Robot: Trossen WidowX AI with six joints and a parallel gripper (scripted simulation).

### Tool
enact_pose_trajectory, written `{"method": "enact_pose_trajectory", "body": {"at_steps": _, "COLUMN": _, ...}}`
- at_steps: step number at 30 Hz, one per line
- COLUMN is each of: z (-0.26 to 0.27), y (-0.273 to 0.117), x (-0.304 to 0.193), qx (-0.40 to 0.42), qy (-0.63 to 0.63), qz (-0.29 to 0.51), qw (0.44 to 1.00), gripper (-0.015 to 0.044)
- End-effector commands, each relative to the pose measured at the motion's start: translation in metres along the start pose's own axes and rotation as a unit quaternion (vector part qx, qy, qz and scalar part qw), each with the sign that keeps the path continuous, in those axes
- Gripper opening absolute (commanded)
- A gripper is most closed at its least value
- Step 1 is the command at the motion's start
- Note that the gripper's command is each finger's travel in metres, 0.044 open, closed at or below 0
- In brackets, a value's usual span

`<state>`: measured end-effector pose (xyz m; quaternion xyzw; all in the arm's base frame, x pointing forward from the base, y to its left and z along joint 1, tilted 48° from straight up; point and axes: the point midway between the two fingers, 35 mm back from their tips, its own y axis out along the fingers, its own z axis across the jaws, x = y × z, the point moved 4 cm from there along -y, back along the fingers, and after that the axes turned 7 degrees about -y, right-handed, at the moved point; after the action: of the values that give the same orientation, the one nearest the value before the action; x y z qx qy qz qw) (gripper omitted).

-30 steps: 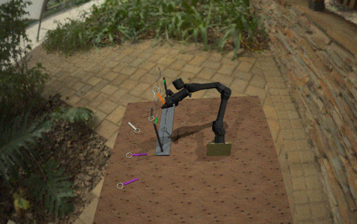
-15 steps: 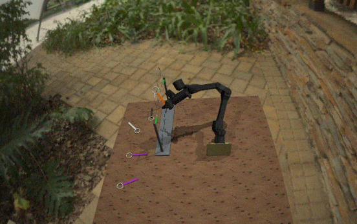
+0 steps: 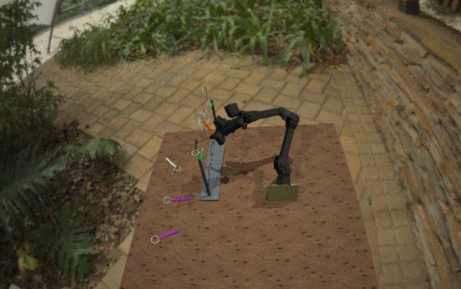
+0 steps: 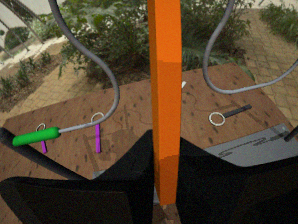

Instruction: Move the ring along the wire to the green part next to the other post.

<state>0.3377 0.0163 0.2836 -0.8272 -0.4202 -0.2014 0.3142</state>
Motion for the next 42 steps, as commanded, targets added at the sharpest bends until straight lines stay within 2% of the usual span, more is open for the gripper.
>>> {"method": "enact_pose_trajectory", "body": {"at_steps": 1, "z": -0.003, "y": 0.000, "x": 0.000, "qx": -0.019, "qy": -0.031, "qz": -0.003, "qw": 0.999, "gripper": -0.0150}}
{"method": "enact_pose_trajectory", "body": {"at_steps": 21, "z": -0.020, "y": 0.001, "x": -0.001, "qx": -0.119, "qy": -0.204, "qz": -0.013, "qw": 0.972, "gripper": -0.0150}}
{"method": "enact_pose_trajectory", "body": {"at_steps": 42, "z": -0.036, "y": -0.001, "x": 0.005, "qx": -0.218, "qy": -0.377, "qz": -0.024, "qw": 0.900, "gripper": -0.0150}}
